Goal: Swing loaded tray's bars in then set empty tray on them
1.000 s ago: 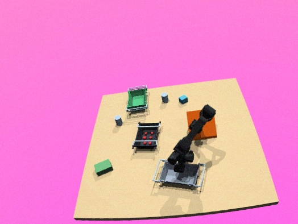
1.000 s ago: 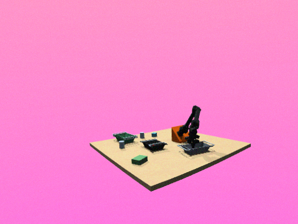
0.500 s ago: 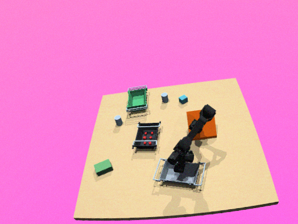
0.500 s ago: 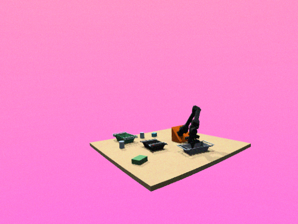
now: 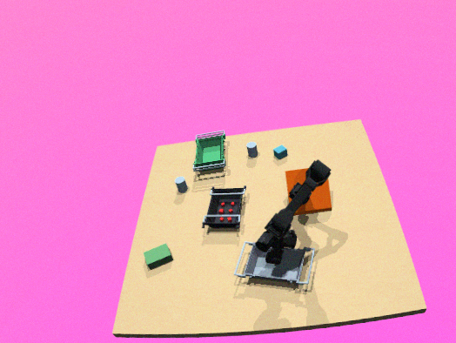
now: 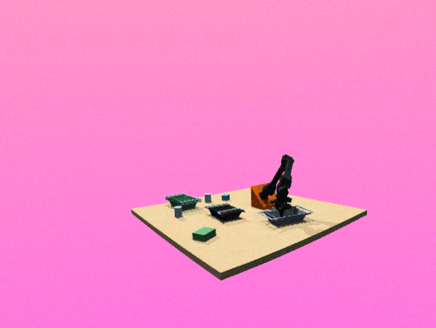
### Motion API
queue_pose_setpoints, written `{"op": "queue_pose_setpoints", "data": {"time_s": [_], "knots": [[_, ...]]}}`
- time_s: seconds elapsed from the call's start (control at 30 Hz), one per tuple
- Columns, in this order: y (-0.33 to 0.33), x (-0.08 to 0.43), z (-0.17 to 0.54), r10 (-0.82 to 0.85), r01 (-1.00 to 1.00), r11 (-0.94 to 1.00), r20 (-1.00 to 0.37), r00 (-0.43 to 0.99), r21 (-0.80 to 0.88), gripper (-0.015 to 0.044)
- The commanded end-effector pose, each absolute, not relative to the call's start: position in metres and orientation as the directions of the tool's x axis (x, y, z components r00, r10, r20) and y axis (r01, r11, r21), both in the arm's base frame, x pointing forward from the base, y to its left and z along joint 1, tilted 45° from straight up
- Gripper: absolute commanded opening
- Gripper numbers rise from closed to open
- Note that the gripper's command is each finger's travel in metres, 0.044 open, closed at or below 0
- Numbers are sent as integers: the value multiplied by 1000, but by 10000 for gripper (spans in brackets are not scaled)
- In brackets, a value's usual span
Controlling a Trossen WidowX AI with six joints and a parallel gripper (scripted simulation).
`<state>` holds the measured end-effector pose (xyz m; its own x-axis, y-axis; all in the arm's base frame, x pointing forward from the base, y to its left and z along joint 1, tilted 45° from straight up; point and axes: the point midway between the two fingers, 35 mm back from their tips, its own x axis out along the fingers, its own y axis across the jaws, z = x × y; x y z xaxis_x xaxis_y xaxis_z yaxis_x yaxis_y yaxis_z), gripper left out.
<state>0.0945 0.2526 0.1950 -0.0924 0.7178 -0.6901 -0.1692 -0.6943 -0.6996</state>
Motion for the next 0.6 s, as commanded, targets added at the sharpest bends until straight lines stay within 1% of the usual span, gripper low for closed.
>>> {"op": "queue_pose_setpoints", "data": {"time_s": [0.0,0.57], "knots": [[245,98,202,713,-169,-699,-695,-89,-695,0],[198,101,247,714,-170,-698,-695,-88,-695,0]]}}
